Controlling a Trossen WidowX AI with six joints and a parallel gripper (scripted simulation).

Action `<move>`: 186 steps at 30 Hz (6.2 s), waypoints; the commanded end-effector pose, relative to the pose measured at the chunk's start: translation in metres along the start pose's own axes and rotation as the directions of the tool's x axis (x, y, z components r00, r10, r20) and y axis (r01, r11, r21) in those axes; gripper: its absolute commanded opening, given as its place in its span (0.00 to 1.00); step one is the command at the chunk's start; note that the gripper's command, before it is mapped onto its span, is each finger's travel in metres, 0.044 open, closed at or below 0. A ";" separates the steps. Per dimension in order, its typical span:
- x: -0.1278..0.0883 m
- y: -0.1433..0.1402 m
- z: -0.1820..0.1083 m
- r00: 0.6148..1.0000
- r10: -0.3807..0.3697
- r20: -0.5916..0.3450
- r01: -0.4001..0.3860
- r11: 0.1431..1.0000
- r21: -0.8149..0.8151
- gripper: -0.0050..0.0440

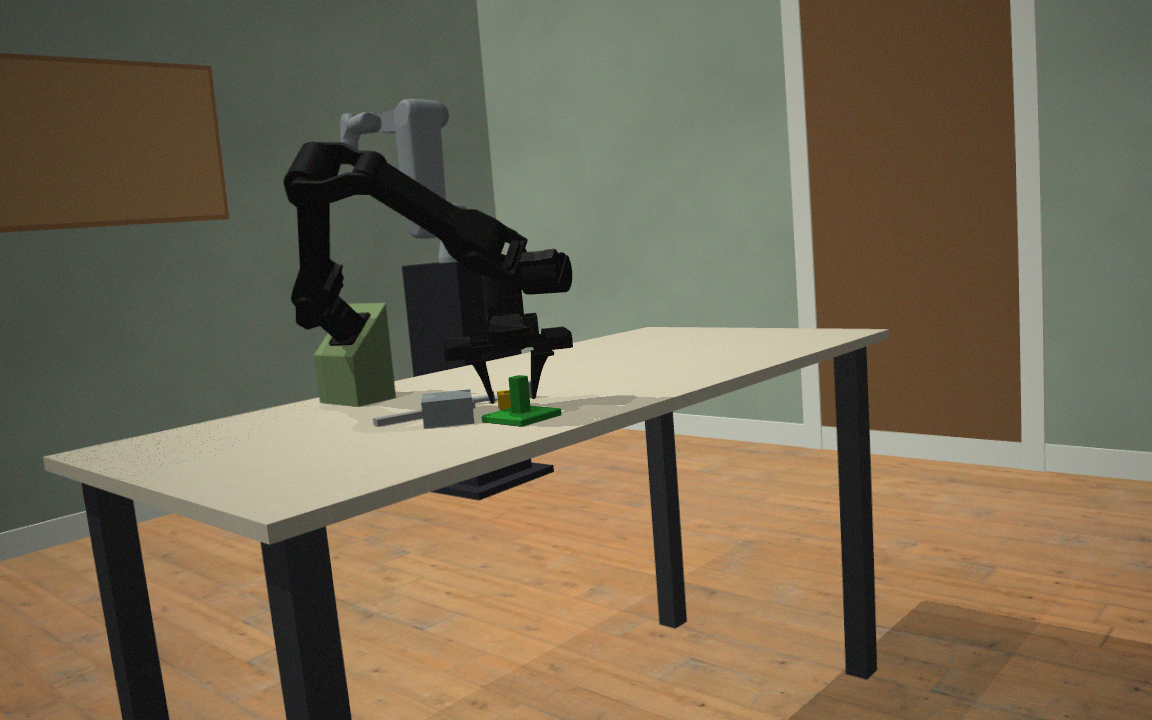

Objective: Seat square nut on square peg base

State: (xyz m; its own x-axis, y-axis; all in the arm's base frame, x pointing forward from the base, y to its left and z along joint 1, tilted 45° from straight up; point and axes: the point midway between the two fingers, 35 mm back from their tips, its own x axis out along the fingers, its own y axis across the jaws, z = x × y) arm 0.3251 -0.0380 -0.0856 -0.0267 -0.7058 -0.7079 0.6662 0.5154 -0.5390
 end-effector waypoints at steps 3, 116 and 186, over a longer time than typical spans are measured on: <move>-0.001 0.000 0.002 1.000 0.004 0.005 -0.004 1.000 0.001 0.60; -0.091 0.003 0.097 1.000 0.006 0.006 -0.001 0.786 -0.619 0.00; -0.063 0.003 0.097 1.000 0.005 0.006 0.000 0.786 -0.619 0.00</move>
State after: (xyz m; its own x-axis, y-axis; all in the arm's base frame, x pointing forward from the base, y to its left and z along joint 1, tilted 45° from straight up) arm 0.3977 -0.0398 -0.0042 -0.0332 -0.7068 -0.7066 0.0531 0.7047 -0.7075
